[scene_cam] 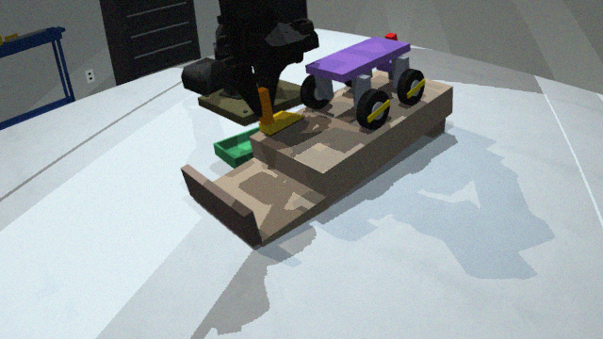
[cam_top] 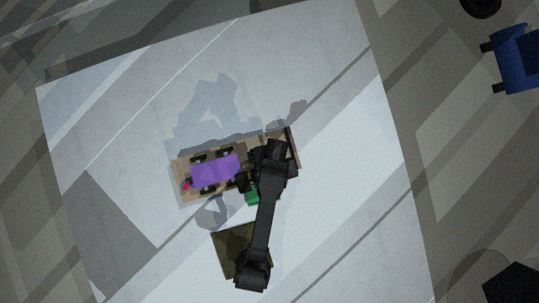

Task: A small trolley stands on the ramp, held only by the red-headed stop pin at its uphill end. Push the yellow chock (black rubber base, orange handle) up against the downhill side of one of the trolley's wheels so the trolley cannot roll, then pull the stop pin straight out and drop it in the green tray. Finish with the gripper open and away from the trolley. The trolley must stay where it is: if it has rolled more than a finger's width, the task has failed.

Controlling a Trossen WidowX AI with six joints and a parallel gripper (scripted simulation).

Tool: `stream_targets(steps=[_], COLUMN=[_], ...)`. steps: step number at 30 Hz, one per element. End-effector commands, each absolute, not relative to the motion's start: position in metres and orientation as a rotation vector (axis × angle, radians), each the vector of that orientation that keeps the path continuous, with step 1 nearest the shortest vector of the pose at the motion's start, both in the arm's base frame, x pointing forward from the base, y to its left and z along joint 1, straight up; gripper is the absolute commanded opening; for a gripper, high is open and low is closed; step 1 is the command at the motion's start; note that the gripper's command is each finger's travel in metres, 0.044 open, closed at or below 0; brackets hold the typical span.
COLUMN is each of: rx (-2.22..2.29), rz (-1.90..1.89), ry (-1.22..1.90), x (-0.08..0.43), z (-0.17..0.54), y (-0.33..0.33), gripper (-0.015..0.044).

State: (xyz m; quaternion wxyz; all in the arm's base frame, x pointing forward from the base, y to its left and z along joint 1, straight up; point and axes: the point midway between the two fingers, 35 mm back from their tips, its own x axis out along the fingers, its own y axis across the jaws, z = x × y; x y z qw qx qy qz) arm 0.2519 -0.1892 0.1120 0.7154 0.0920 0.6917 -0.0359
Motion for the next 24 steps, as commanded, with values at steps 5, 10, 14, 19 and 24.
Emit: stream_targets(steps=[5,10,14,19,24], rx=[0.214,0.215,0.215,0.215,0.216], rz=[-0.078,-0.078,-0.078,-0.077,-0.077], ry=[1.535,1.535,1.535,1.535,1.535], x=[0.254,0.256,0.257,0.259,0.260], z=[0.113,0.114,0.115,0.117,0.118], y=[-0.181,-0.177,-0.174,-0.170,-0.166], gripper=[0.0000,0.0000,0.0000,0.0000,0.0000])
